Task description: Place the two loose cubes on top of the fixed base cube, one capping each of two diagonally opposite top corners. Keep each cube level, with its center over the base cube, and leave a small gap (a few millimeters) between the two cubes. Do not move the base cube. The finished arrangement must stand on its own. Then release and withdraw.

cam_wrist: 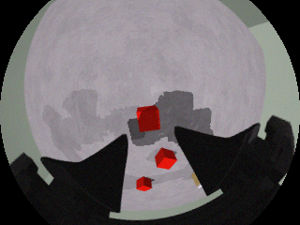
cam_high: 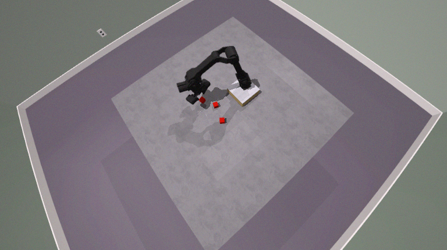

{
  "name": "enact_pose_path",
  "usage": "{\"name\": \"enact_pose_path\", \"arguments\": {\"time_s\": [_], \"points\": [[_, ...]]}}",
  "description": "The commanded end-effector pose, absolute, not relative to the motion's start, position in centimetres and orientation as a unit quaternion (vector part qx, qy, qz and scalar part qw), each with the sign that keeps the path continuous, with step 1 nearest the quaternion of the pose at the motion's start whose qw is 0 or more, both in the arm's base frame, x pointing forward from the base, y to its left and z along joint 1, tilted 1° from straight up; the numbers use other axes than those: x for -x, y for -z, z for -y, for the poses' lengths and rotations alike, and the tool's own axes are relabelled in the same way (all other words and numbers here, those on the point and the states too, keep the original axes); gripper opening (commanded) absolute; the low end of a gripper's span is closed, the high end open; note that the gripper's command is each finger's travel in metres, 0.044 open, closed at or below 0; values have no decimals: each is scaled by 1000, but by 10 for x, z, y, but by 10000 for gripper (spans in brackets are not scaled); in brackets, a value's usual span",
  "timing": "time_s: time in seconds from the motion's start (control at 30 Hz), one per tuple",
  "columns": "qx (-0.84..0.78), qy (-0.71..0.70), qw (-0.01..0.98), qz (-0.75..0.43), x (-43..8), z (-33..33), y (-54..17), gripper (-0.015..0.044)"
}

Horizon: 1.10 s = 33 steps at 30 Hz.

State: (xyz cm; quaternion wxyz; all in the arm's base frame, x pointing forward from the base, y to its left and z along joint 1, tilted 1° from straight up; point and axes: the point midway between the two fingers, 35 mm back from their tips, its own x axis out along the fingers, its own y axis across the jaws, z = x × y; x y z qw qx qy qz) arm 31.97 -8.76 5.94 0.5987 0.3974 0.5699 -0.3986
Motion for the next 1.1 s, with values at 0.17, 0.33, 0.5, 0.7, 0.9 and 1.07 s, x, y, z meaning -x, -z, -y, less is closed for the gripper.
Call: {"name": "enact_pose_path", "arguments": {"time_s": [0.17,0.33,0.5,0.7,0.9,1.07], "points": [[-398,402,597,-569,-319,88,-36,265],[-398,402,597,-569,-319,88,-35,265],[-398,402,597,-569,-319,89,-28,265],[-398,402,597,-569,-320,89,-18,265],[-398,402,597,-569,-320,89,-8,265],[-398,402,597,-569,-320,89,-3,265]]}}
